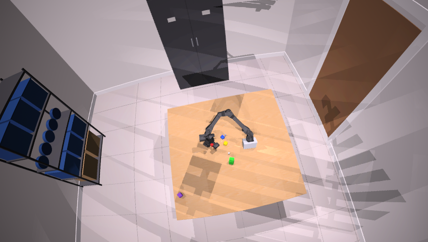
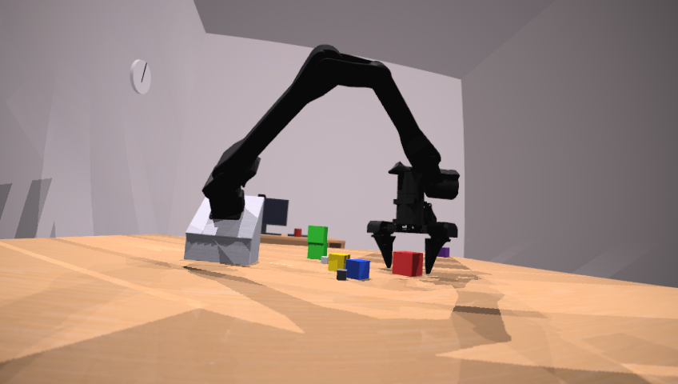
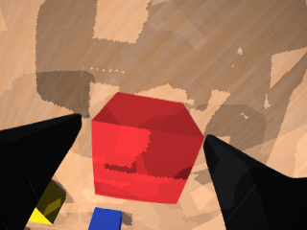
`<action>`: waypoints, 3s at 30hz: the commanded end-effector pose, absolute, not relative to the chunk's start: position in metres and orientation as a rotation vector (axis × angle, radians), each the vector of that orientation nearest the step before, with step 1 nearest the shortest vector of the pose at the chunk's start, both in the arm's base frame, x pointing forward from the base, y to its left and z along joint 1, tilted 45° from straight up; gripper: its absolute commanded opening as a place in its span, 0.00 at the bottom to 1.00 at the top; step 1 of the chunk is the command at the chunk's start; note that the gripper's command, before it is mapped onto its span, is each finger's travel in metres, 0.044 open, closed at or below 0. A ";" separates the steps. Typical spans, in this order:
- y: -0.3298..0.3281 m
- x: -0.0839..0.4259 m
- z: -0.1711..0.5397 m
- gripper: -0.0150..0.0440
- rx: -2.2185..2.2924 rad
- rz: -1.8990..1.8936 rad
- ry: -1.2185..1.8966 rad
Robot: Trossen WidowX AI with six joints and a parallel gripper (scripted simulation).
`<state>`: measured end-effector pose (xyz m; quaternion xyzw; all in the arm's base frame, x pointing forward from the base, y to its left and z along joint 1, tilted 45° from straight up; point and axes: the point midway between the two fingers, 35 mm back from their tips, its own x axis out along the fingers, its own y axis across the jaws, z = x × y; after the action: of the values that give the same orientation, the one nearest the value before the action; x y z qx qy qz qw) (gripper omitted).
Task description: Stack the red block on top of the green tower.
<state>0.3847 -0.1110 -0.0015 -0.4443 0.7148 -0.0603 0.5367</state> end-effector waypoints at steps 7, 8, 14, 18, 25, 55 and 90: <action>-0.111 0.384 -0.001 0.73 -1.063 -0.143 1.704; -0.111 0.384 -0.001 0.69 -1.063 -0.143 1.704; -0.111 0.384 -0.001 0.55 -1.063 -0.143 1.704; -0.109 0.385 0.001 0.44 -1.063 -0.142 1.704; -0.084 0.386 0.025 0.25 -1.062 -0.141 1.703; 0.025 0.370 0.043 0.25 -1.046 -0.105 1.692; 0.143 0.220 -0.073 0.25 -1.051 -0.123 1.708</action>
<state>0.2215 0.1443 -0.0718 -0.4458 0.7156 -0.0478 0.5355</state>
